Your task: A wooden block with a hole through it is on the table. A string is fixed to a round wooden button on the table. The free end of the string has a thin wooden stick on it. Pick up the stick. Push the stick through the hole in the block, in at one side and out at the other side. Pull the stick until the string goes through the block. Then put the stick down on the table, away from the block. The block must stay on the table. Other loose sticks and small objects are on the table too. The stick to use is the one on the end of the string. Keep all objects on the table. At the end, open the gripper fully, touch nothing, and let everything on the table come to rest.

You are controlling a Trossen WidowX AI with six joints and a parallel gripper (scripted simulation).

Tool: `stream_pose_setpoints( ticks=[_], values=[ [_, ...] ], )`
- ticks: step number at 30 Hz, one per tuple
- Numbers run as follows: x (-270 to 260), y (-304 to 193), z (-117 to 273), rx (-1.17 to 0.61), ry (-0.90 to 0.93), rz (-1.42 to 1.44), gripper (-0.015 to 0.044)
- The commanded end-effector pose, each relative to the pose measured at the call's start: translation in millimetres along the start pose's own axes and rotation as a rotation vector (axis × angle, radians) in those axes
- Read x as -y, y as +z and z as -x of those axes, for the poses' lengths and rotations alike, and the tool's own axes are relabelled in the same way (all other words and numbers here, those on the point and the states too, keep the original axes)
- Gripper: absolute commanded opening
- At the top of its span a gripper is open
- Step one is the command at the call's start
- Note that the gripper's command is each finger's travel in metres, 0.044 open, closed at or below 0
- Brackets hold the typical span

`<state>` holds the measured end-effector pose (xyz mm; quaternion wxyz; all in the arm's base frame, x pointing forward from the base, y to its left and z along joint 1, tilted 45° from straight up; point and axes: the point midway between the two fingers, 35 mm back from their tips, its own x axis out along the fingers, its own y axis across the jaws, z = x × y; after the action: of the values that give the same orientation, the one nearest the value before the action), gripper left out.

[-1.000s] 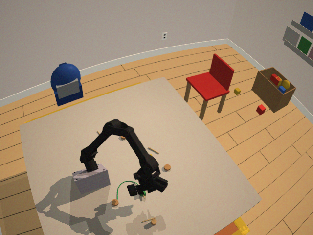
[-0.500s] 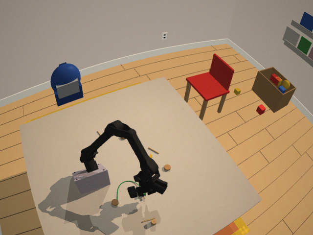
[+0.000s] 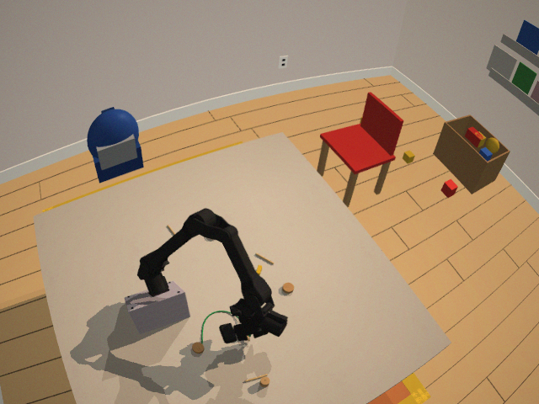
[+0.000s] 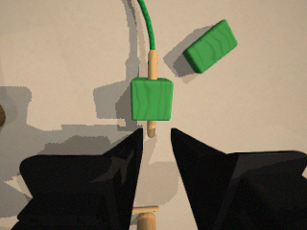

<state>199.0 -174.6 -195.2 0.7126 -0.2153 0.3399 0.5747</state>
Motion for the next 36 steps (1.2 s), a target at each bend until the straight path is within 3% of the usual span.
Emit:
stream_pose_setpoints(
  ticks=[1,20,25,36],
  values=[
    [-4.6,2.2,-10.1,0.014,0.007,-0.012,0.0125],
    [-5.2,2.8,-15.7,0.015,0.007,-0.011,0.0125],
    [-4.2,1.9,-14.3,0.01,0.007,-0.006,0.0],
    [-5.1,1.4,-14.3,0.033,0.008,-0.011,0.0]
  ],
)
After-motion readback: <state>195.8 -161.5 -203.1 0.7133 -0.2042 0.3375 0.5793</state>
